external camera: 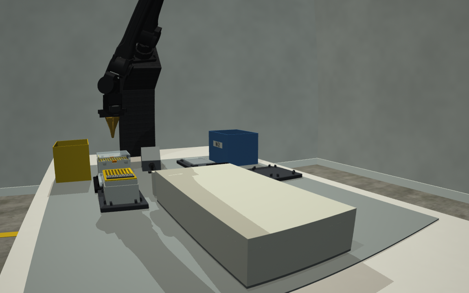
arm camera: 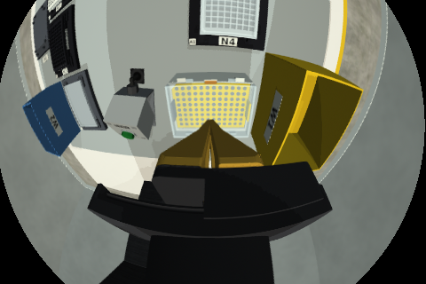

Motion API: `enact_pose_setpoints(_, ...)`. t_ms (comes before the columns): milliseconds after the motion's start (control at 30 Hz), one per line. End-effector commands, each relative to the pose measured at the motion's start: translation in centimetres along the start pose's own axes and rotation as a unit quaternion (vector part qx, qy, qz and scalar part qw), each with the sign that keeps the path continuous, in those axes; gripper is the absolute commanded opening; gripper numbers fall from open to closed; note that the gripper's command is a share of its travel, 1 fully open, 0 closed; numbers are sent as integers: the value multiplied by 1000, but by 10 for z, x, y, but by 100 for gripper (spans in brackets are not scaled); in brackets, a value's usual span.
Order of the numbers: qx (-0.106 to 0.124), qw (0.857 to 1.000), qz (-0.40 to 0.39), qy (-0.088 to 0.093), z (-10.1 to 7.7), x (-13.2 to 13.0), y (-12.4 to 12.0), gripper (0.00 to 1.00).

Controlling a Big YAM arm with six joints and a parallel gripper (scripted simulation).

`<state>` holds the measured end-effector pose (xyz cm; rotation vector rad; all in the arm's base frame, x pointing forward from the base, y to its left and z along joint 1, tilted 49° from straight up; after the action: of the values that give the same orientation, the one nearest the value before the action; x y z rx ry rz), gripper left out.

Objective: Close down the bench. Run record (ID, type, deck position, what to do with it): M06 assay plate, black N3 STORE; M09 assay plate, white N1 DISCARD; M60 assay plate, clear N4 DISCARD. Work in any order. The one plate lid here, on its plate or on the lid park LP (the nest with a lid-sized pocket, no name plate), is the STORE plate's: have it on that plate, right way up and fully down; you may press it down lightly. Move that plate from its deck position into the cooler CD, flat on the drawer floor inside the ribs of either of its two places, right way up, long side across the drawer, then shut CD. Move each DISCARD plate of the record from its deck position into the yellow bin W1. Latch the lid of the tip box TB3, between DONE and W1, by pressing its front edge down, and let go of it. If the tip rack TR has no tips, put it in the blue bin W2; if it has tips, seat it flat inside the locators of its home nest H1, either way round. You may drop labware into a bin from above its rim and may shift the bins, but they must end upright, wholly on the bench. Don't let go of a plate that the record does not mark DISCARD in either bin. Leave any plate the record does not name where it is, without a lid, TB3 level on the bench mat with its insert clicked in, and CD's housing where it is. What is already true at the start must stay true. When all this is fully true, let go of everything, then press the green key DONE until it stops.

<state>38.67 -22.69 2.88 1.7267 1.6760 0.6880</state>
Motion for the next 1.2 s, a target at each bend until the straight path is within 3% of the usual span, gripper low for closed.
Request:
enact_pose_setpoints(0,-5,1000,-4,-3,-3,-1,0,0)
enact_pose_setpoints(433,-5,1000,-4,-3,-3,-1,0,0)
enact_pose_setpoints(467,-13,1000,-9,-10,-11,-4,2,0)
enact_pose_setpoints(533,-3,1000,-4,-6,-15,-3,-3,0)
enact_pose_setpoints(1167,-5,1000,-5,-7,-48,-4,-1,0)
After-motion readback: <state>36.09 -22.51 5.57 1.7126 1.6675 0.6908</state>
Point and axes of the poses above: the point where the finger pads meet when closed, its own z axis out along the fingers, its own x axis across the jaws, y = z × x, the point moved 3 cm from there along -z, back along the fingers, and after that the axes turned 7 degrees about -z, right-handed, at the moved point
